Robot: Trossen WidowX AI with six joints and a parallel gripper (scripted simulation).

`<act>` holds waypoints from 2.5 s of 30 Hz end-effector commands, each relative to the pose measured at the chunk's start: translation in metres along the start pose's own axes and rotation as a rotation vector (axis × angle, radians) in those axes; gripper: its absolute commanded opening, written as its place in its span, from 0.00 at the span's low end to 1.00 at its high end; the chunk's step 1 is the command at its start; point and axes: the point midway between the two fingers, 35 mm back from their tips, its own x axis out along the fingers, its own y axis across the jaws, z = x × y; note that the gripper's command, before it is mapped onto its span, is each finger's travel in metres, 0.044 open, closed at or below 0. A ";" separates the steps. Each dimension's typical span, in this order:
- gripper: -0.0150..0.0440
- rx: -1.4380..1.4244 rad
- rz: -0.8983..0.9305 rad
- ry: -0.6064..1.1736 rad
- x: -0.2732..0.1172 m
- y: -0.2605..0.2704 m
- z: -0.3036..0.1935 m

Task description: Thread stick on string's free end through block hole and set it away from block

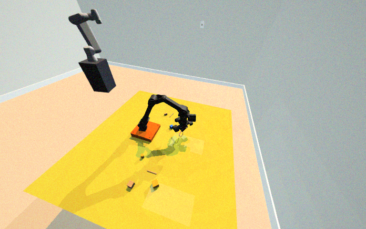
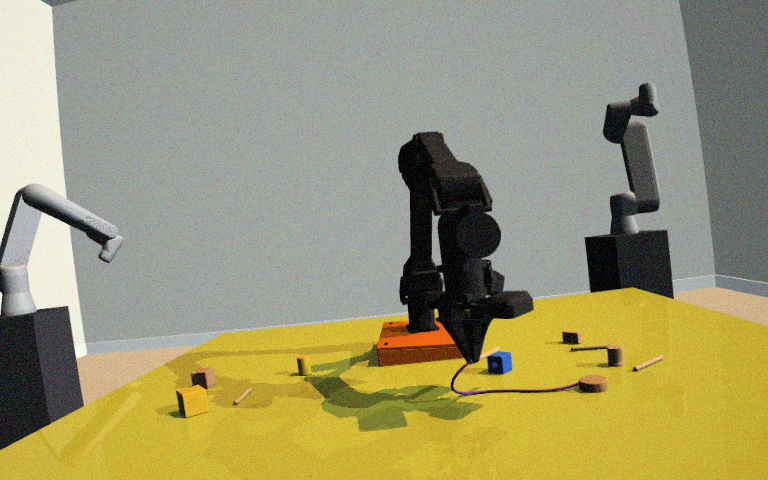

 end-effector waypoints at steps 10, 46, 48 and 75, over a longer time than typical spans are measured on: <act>0.25 -0.002 -0.002 0.007 -0.001 -0.003 -0.019; 0.25 -0.003 -0.001 0.012 -0.002 -0.002 -0.066; 0.25 -0.003 -0.001 0.012 -0.002 -0.002 -0.069; 0.25 -0.004 0.000 0.016 0.012 0.012 -0.068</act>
